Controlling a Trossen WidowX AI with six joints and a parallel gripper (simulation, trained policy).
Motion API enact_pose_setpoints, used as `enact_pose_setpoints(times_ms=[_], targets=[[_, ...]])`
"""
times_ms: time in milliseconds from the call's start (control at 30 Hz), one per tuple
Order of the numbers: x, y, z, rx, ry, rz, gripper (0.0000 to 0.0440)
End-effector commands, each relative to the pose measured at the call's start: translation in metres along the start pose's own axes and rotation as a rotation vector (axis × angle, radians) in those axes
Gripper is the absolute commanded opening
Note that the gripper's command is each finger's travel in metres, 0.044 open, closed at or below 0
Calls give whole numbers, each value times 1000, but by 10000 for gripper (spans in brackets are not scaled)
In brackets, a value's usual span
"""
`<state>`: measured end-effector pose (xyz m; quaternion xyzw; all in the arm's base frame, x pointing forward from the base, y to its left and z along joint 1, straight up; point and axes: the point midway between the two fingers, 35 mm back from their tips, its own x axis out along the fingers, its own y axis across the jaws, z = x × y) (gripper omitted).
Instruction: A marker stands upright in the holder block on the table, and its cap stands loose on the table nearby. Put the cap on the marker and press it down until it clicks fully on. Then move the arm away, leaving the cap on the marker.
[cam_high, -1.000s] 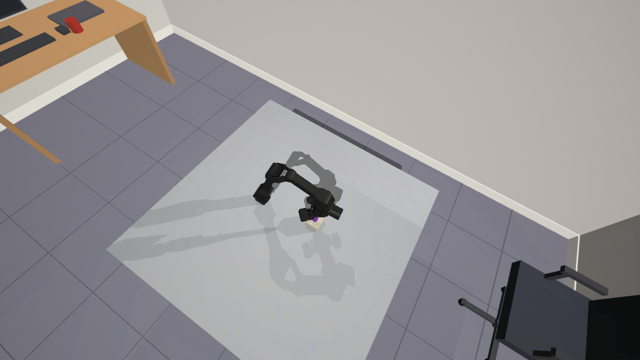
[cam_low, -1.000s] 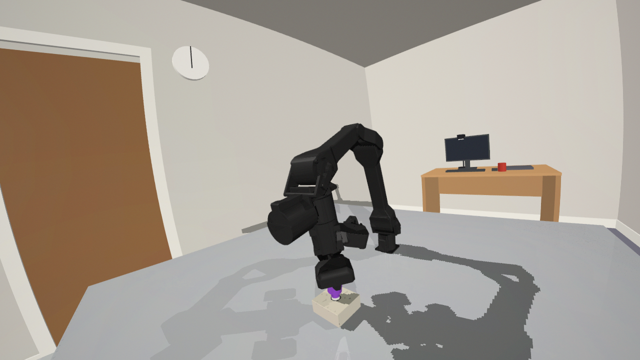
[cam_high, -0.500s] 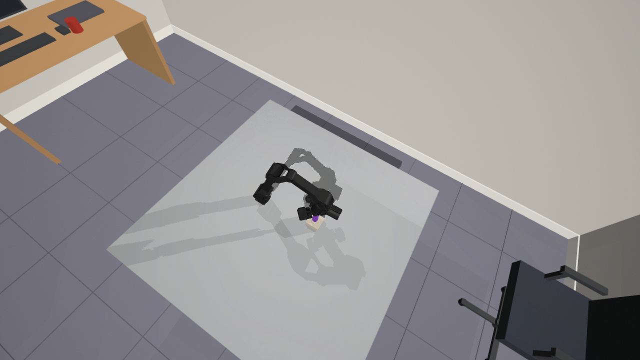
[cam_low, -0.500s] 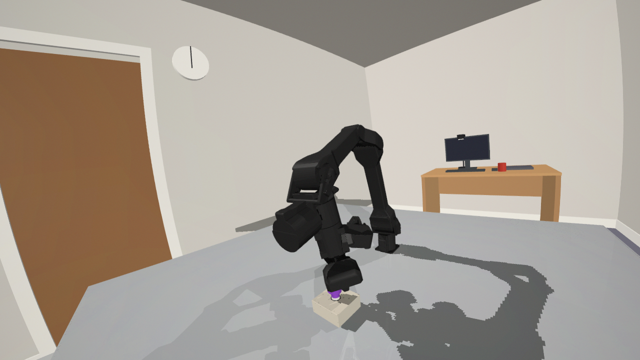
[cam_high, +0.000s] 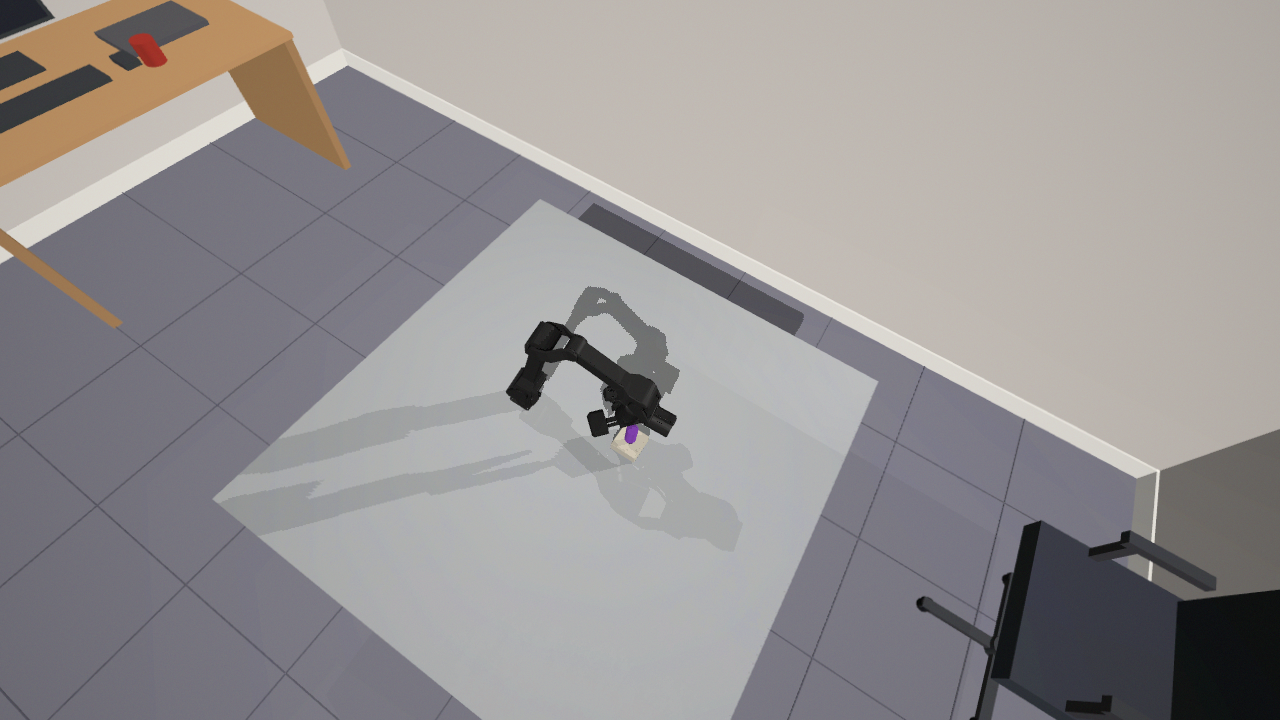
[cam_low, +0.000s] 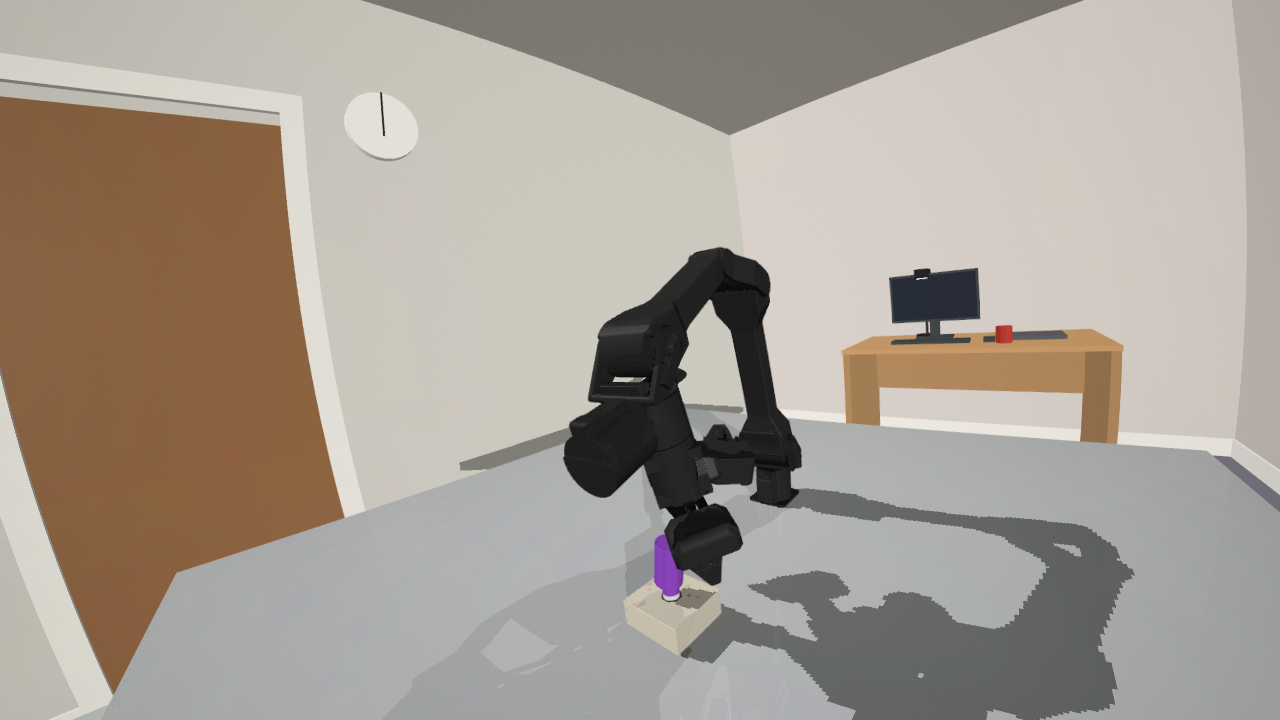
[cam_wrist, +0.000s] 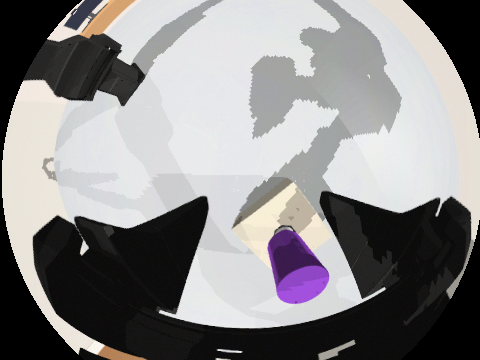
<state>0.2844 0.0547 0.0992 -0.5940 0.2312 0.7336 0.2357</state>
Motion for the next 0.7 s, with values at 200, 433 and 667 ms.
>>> enact_pose_setpoints(times_ms=[200,433,667], targets=[[-24,-7,2,-31,61,-90,440],[-47,-9,2,-55,105,-145,440],[-63,-7,4,-45,133,-183,407]])
